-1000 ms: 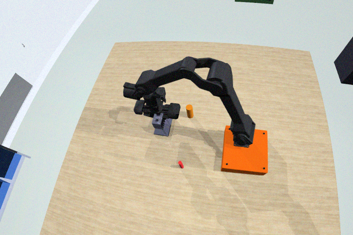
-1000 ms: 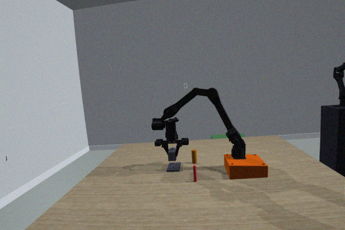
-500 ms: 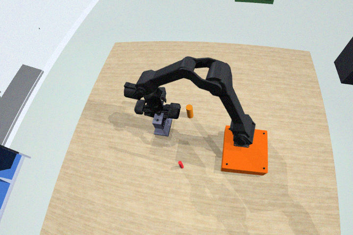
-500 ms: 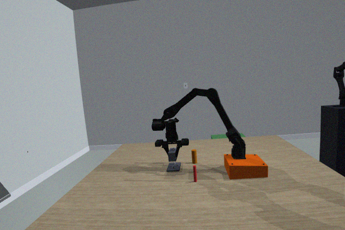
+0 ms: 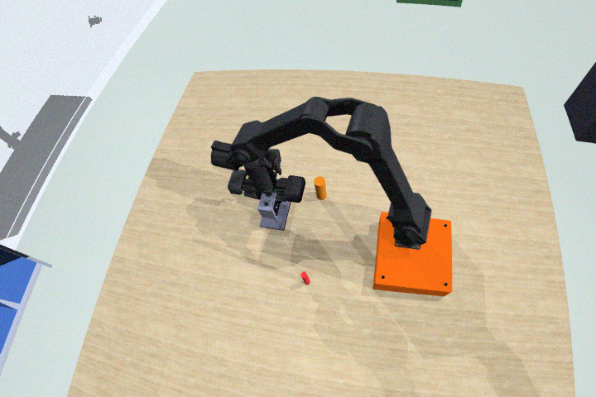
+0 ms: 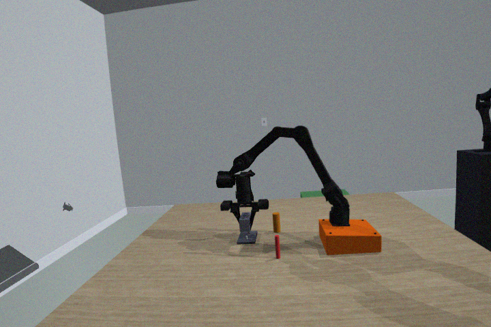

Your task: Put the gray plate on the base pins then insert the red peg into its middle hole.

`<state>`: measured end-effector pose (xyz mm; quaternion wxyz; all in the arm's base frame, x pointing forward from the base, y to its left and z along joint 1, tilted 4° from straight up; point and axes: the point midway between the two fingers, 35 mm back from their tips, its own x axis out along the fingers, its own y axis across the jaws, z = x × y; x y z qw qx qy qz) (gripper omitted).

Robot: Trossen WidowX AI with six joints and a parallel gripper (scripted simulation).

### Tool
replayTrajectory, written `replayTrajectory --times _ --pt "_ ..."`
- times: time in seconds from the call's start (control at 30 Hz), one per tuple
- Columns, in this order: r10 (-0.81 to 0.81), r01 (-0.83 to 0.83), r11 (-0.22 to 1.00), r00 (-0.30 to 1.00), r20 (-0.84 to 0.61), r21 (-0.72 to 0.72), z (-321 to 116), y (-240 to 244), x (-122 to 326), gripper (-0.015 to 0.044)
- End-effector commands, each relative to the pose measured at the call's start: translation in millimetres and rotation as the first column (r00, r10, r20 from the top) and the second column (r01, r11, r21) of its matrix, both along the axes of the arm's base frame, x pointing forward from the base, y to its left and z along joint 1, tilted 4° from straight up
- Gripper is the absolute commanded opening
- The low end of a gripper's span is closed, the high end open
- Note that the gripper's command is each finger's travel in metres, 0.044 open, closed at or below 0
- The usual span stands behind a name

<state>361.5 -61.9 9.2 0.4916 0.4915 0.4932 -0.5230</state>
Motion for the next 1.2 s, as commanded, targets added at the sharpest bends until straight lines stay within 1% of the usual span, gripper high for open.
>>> replayTrajectory --times 0.0,0.63,0.93,1.17 --pt "0.004 -0.004 1.0 1.0 -0.01 -0.003 -7.6 -0.8 -1.3 0.0" --pt "0.004 -0.004 1.0 1.0 -0.01 -0.003 -31.3 -1.6 -2.4 0.0" --pt "0.0 0.0 1.0 1.0 -0.004 0.001 -27.1 -0.8 -1.7 0.0" --pt "0.0 0.0 1.0 1.0 -0.004 0.001 -27.1 -0.8 -1.7 0.0184"
